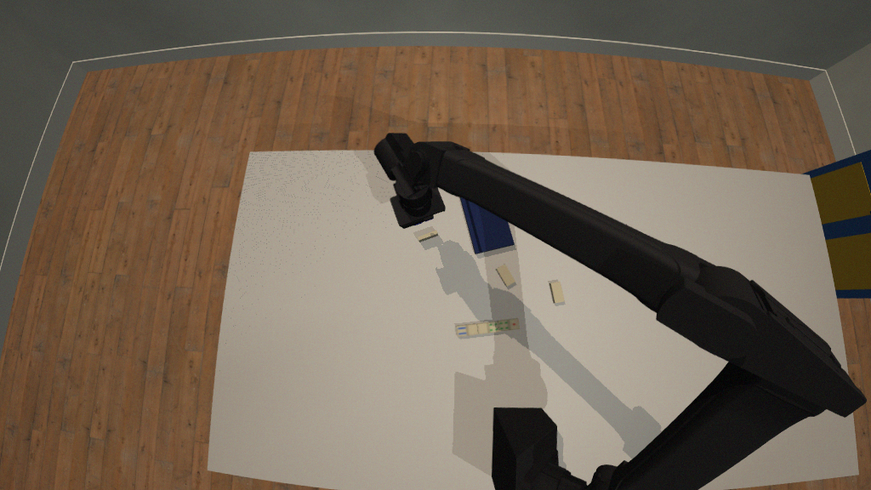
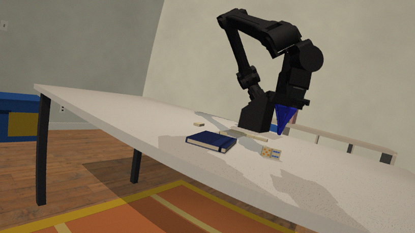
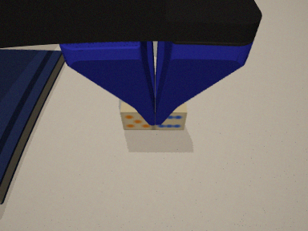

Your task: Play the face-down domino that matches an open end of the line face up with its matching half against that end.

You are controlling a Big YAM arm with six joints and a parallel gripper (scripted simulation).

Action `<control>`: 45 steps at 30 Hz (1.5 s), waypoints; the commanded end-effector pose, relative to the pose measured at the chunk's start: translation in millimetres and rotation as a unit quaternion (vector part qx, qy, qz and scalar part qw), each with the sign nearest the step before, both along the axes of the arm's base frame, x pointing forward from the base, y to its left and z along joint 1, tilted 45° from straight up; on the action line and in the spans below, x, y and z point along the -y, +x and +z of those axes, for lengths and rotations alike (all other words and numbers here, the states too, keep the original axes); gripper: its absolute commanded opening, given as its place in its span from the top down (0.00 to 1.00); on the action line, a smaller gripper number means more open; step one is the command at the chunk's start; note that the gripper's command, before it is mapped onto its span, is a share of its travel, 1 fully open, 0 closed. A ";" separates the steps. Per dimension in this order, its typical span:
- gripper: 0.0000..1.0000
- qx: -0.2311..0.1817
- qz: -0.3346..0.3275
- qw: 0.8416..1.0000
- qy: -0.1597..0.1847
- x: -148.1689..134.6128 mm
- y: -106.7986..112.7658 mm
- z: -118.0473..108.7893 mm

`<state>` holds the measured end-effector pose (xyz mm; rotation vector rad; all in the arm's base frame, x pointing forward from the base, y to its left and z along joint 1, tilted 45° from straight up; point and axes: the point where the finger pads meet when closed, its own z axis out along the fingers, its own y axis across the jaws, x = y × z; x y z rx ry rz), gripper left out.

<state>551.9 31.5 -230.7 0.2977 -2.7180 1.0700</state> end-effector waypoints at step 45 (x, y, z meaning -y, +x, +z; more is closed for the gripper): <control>1.00 0.017 -0.005 1.000 0.003 40.7 14.4 -31.1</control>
